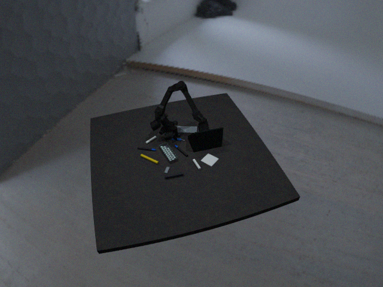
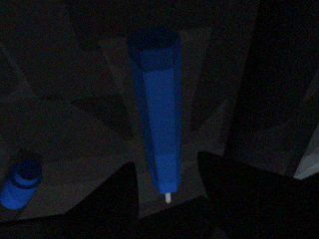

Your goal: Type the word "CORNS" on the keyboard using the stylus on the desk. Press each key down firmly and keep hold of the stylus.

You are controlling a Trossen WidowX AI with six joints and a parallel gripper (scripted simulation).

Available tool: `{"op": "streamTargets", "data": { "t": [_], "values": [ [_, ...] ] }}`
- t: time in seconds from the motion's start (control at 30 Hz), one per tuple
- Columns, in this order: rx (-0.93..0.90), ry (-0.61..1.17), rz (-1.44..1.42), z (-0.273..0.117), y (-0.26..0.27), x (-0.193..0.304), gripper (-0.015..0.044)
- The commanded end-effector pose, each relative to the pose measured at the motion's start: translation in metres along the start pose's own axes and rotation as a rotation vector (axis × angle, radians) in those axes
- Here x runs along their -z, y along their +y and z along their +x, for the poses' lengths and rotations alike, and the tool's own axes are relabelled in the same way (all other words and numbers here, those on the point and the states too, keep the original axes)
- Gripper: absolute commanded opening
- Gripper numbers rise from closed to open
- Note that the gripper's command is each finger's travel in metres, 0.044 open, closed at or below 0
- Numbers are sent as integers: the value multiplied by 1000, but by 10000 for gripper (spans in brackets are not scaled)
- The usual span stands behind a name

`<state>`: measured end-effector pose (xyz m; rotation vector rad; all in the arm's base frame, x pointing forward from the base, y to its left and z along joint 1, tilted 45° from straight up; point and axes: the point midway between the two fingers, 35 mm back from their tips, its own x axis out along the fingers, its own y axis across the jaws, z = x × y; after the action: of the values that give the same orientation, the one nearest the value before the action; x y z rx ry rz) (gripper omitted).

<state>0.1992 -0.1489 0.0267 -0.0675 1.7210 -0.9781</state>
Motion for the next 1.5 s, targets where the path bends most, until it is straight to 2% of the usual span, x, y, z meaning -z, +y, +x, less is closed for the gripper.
{"op": "streamTargets", "data": {
  "t": [0.0, 0.6, 0.77, 0.83, 1.13, 1.47],
  "values": [
    [6, 6, -7, 5, 0, -1, 150],
    [6, 6, -7, 10, 0, -4, 150],
    [1, 3, 0, 8, 0, -4, 19],
    [1, 3, 0, 8, 0, -4, 5],
    [1, 2, 0, 6, 0, -3, 0],
    [-1, 4, -1, -35, 0, 21, 0]
  ]
}}
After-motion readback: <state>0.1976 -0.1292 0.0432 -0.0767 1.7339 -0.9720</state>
